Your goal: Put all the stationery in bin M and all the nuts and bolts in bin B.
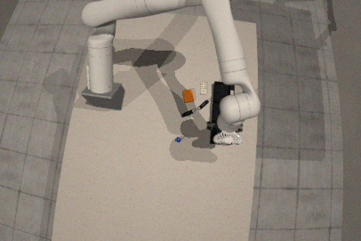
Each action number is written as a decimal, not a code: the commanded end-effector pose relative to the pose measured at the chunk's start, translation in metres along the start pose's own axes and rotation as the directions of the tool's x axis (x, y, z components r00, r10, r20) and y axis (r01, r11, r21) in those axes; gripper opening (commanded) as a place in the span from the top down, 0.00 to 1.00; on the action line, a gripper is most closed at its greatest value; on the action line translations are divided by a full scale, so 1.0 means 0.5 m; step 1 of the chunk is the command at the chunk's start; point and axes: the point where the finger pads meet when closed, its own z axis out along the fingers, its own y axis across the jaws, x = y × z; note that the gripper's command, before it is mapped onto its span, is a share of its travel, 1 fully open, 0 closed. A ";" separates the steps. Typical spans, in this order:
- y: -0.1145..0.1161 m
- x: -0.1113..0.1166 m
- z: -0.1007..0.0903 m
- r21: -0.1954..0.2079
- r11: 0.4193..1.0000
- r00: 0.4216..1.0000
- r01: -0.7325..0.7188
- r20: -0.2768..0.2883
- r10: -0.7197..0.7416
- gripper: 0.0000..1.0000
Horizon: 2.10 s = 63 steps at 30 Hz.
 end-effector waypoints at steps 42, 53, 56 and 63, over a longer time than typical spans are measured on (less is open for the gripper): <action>0.002 0.001 0.052 -0.002 1.000 1.000 -0.001 0.000 0.001 0.69; 0.002 0.001 0.033 -0.002 1.000 1.000 -0.001 0.000 0.001 0.69; 0.002 0.001 0.025 -0.002 1.000 1.000 -0.001 0.000 0.001 0.69; 0.002 0.001 0.007 -0.002 1.000 1.000 -0.001 0.000 0.001 0.69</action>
